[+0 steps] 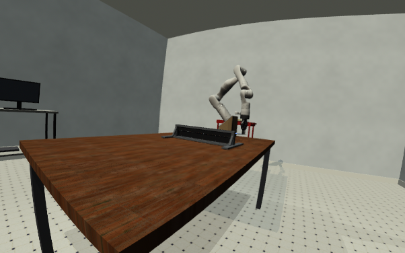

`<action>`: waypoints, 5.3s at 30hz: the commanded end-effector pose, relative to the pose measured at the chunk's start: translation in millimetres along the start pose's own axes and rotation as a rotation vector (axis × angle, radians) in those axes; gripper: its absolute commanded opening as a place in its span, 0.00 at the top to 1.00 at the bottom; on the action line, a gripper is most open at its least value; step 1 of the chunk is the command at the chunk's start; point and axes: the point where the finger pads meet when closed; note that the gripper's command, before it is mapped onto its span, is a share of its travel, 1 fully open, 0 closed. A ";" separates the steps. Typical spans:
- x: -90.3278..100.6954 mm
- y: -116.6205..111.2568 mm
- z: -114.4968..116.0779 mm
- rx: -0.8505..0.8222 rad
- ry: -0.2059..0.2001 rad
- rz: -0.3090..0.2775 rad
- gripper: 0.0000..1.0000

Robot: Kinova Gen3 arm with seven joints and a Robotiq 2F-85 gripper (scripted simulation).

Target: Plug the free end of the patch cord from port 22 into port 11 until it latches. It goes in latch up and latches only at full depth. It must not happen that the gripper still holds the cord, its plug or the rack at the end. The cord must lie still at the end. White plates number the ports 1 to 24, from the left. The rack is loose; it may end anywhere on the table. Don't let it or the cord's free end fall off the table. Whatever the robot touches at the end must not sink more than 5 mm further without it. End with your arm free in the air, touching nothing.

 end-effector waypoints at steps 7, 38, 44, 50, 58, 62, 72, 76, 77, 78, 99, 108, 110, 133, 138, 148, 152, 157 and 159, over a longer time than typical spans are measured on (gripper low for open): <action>1.2 -0.2 -1.5 -0.008 -0.001 -0.002 1.00; 5.5 -14.8 -23.2 -0.162 -0.001 -0.003 1.00; 7.4 -20.9 -32.4 -0.227 -0.001 -0.003 1.00; 9.5 -28.0 -43.0 -0.302 -0.001 -0.003 1.00; 11.9 -36.0 -55.0 -0.387 -0.001 -0.004 1.00; 13.6 -41.9 -63.6 -0.448 -0.001 -0.004 1.00; 17.3 -54.2 -82.1 -0.578 -0.001 -0.004 1.00; 19.3 -60.6 -91.8 -0.646 -0.002 -0.004 1.00; 19.8 -62.2 -94.2 -0.664 -0.002 -0.004 1.00; 20.3 -63.9 -96.6 -0.681 -0.002 -0.005 1.00; 29.5 -94.6 -142.5 -1.005 -0.002 -0.006 1.00; 32.6 -104.9 -158.0 -1.114 -0.002 -0.006 1.00; 33.5 -107.8 -162.2 -1.144 -0.002 -0.006 1.00; 40.7 -131.8 -198.2 -1.399 -0.003 -0.007 1.00; 41.5 -134.4 -202.1 -1.426 -0.003 -0.007 1.00; 43.5 -141.1 -212.2 -1.498 -0.003 -0.007 1.00; 44.1 -143.2 -215.3 -1.520 -0.003 -0.007 1.00; 44.5 -144.5 -217.2 -1.533 -0.003 -0.007 1.00; 44.7 -145.2 -218.3 -1.541 -0.003 -0.007 1.00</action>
Point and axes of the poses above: the point where the finger pads meet when closed, its own x axis back along the fingers, its own z axis across the jaws, y = z × x, and after that the axes turned 9 degrees about -x, right-handed
